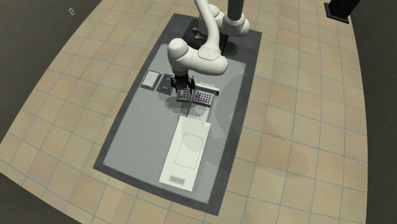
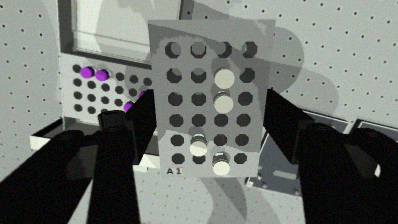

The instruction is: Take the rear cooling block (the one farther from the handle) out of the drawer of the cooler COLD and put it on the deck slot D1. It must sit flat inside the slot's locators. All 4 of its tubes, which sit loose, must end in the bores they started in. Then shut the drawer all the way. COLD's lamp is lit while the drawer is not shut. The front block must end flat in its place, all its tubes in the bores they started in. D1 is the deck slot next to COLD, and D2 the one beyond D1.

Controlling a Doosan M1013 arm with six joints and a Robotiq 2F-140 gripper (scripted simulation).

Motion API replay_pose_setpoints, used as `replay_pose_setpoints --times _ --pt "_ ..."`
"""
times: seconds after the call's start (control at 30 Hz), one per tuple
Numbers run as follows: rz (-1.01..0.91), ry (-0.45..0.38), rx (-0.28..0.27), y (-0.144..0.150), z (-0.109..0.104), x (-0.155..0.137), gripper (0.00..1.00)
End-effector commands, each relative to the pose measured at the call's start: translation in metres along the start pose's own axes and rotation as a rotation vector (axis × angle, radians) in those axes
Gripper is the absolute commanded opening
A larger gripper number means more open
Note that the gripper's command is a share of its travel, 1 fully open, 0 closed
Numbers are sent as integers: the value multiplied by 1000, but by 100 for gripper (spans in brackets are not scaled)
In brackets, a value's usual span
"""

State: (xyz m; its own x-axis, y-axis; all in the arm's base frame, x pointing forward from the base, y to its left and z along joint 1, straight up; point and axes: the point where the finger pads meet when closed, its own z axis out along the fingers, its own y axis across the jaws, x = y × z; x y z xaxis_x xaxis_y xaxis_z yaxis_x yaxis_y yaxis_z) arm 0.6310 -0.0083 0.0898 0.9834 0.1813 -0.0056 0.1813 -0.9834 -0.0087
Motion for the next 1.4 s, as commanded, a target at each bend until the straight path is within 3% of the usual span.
replay_pose_setpoints --times 0.0,0.3,1.37 --pt "89 1 -2 7 -1 -5 10" --pt "262 1 -2 20 -1 -18 10" --pt "262 1 -3 76 -1 -68 10"
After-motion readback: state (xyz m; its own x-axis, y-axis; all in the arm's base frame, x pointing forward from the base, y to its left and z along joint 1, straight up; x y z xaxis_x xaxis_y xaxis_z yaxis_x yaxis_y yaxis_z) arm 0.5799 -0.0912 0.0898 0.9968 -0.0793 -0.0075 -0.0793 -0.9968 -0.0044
